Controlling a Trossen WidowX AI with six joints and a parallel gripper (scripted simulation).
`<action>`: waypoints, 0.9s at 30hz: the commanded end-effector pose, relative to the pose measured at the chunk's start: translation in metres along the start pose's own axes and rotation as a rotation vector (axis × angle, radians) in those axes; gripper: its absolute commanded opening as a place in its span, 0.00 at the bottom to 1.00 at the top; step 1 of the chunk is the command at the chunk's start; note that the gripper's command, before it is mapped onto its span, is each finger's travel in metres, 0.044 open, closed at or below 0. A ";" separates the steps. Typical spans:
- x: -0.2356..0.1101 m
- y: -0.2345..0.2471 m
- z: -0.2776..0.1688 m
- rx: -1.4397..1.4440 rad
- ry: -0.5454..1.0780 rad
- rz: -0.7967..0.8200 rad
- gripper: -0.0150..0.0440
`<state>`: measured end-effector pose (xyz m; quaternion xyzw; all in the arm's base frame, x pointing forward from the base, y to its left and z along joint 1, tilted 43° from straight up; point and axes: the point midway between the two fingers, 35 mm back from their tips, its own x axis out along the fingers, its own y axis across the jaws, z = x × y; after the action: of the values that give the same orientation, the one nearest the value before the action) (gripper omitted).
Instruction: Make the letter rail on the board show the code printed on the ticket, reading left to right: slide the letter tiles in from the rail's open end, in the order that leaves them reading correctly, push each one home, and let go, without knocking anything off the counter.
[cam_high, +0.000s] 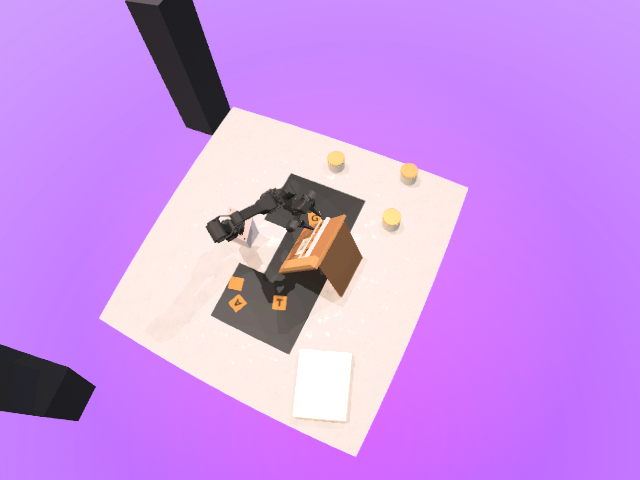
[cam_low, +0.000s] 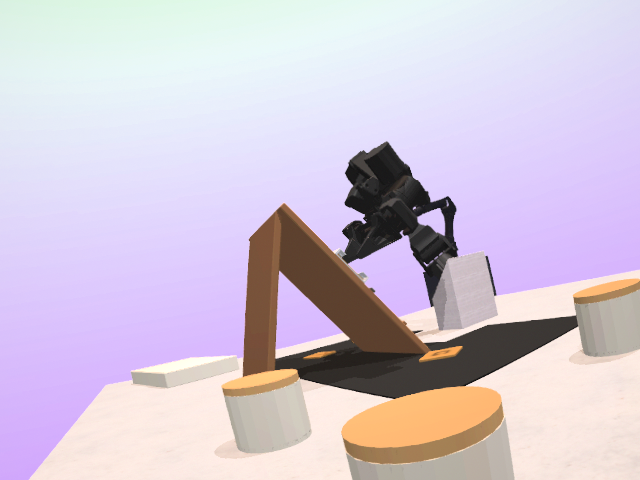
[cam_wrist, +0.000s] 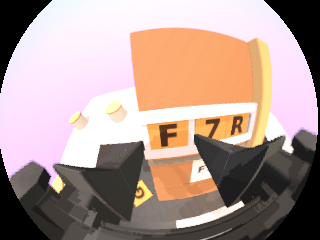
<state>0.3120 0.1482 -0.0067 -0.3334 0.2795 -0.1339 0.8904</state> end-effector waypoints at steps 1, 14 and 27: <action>-0.003 0.000 0.000 0.002 0.000 -0.004 0.75; -0.015 0.002 0.000 0.003 0.001 -0.003 0.75; -0.026 0.000 0.000 0.002 0.001 -0.002 0.75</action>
<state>0.2924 0.1595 0.0012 -0.3337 0.2807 -0.1335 0.8900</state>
